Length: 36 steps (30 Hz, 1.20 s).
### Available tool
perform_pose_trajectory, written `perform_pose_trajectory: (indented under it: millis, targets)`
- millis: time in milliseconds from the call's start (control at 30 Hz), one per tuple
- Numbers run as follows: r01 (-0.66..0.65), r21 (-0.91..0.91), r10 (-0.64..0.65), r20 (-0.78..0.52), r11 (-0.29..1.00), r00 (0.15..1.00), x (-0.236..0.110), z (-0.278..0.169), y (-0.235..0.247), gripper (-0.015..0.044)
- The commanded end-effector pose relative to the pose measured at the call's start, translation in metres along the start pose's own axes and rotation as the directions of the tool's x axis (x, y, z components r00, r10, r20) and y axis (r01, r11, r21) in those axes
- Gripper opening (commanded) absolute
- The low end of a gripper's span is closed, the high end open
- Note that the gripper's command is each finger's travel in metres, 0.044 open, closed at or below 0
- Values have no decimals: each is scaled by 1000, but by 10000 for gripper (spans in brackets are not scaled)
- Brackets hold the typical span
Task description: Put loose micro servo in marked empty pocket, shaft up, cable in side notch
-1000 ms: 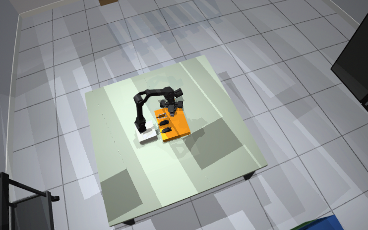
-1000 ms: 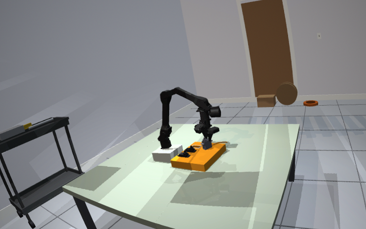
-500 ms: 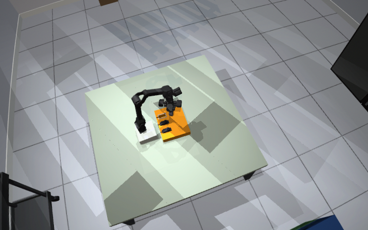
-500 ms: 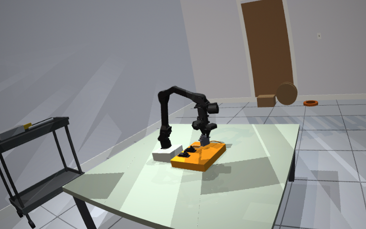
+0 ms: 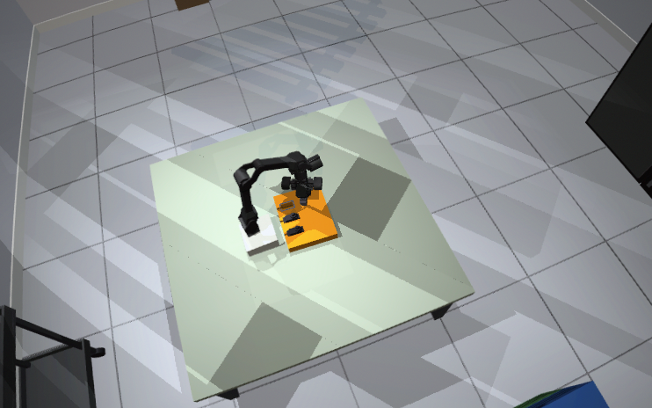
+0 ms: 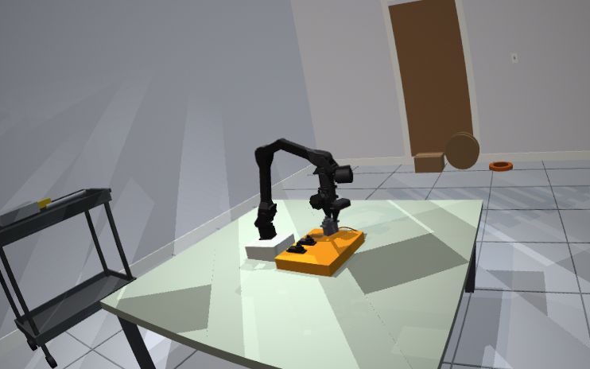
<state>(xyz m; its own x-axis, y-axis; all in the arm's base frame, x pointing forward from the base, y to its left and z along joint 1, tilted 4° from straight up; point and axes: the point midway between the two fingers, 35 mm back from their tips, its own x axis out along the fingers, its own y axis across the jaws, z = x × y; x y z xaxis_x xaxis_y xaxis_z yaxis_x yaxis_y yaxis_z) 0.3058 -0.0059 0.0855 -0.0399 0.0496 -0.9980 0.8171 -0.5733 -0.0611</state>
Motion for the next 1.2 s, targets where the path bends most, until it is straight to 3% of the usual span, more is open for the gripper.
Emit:
perform_pose_trajectory:
  millis: [0,533,1167]
  targets:
    - [-7,-89,6,-7,996,1000,-3,-2,2,0]
    - [-9,-596,6,-7,803,1000,-3,-2,2,0]
    - [-9,-961,6,-7,276,1000,-3,-2,2,0]
